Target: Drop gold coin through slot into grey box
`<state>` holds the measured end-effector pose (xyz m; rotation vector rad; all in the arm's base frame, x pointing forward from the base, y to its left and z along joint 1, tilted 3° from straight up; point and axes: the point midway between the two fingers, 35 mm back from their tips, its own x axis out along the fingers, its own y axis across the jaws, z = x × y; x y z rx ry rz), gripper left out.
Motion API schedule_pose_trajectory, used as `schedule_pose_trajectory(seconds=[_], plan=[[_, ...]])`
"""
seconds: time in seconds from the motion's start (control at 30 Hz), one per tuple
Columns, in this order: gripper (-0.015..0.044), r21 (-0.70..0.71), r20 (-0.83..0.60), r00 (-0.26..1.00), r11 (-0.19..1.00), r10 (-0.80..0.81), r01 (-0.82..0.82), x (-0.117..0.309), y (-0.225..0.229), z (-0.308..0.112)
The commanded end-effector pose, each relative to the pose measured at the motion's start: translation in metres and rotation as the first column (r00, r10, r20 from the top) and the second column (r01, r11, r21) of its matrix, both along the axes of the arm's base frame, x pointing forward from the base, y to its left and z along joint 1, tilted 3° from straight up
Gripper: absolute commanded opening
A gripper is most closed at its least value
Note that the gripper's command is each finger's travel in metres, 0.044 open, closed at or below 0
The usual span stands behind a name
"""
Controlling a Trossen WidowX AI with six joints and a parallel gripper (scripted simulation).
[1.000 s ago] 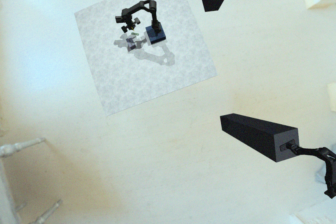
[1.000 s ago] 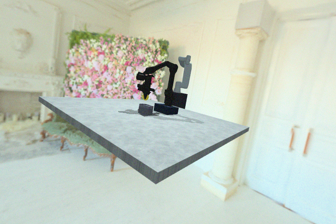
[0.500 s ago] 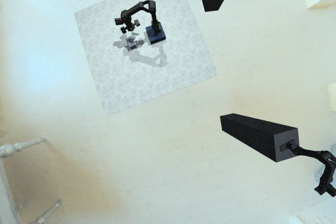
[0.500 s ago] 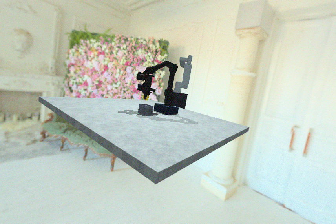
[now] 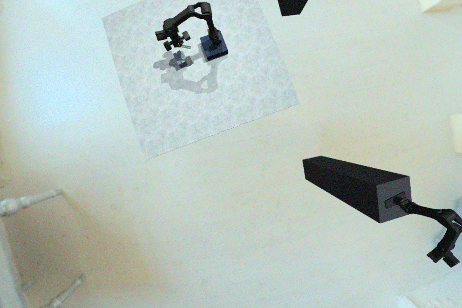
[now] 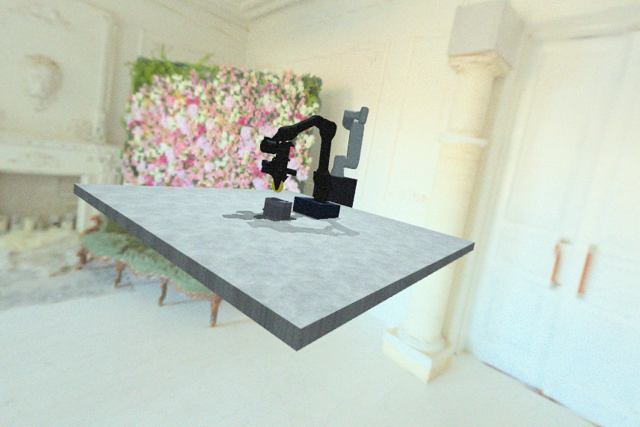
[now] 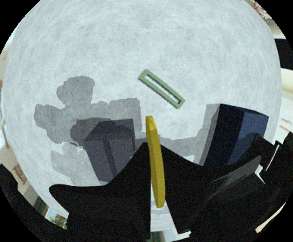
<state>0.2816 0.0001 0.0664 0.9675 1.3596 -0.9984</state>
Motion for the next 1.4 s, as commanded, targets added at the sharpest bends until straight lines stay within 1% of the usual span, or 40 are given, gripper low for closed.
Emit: schedule_pose_trajectory(seconds=[0.0, 0.8, 1.37], plan=[[0.0, 0.004, 0.003, 1.0, 1.0, -0.003, 0.003, 0.006, 0.008, 0.001], [0.0, 0.008, 0.002, 1.0, 1.0, -0.005, 0.005, 0.027, 0.066, -0.001], [0.0, 0.005, 0.0, 1.0, 1.0, -0.001, 0.001, 0.027, 0.066, -0.001]])
